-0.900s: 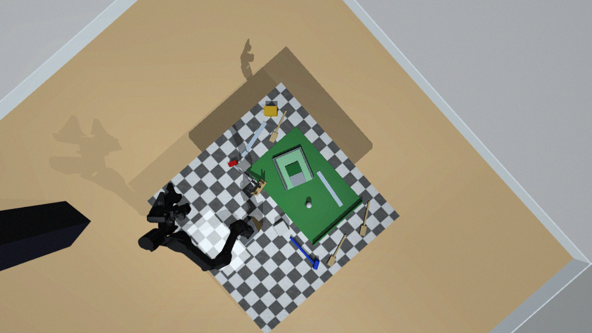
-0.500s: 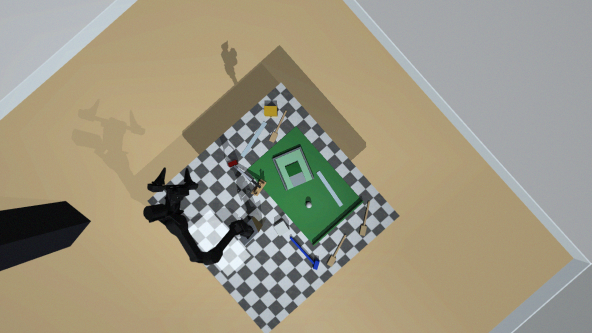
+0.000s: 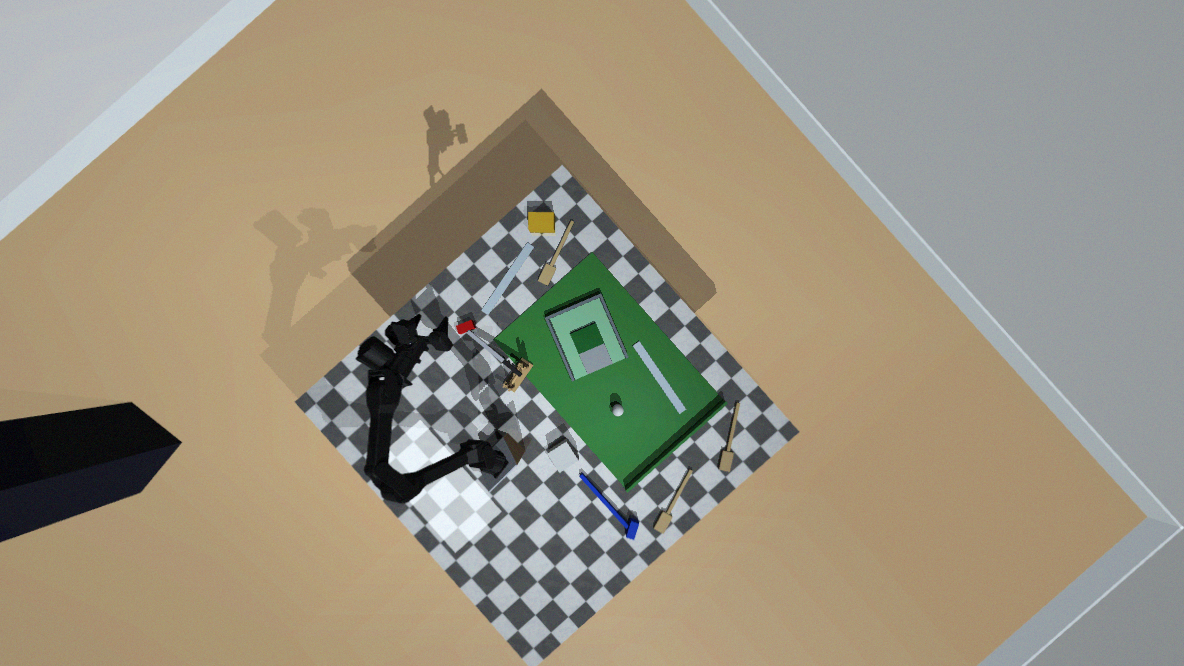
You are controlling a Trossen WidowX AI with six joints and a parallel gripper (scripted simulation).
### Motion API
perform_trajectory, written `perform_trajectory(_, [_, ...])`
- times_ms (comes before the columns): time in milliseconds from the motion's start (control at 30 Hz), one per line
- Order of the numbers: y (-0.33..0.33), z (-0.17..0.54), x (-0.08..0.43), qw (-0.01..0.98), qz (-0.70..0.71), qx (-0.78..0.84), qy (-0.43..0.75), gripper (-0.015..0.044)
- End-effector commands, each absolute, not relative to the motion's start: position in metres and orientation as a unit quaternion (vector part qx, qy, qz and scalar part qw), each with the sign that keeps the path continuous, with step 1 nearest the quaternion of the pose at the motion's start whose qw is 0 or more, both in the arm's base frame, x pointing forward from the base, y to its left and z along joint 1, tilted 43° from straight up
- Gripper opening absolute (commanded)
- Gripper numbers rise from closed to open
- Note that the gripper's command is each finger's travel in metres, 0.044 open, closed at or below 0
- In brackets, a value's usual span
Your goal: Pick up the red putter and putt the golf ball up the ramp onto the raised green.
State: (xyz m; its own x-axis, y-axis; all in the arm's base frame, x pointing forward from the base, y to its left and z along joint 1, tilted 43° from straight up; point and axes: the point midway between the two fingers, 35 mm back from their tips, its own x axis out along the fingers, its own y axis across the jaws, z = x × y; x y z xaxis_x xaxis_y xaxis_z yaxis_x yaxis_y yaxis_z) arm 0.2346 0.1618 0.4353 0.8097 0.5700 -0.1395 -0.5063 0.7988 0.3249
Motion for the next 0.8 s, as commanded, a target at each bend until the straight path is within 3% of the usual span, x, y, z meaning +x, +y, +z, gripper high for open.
perform_trajectory(0, [0.173,0.365,0.261,0.926,0.326,-0.024,0.188,0.044])
perform_trajectory(400, [0.153,0.212,0.276,0.764,0.529,-0.246,0.274,0.044])
perform_trajectory(567, [0.144,0.176,0.265,0.701,0.622,-0.268,0.222,0.044])
perform_trajectory(767, [0.143,0.173,0.263,0.695,0.632,-0.269,0.213,0.044])
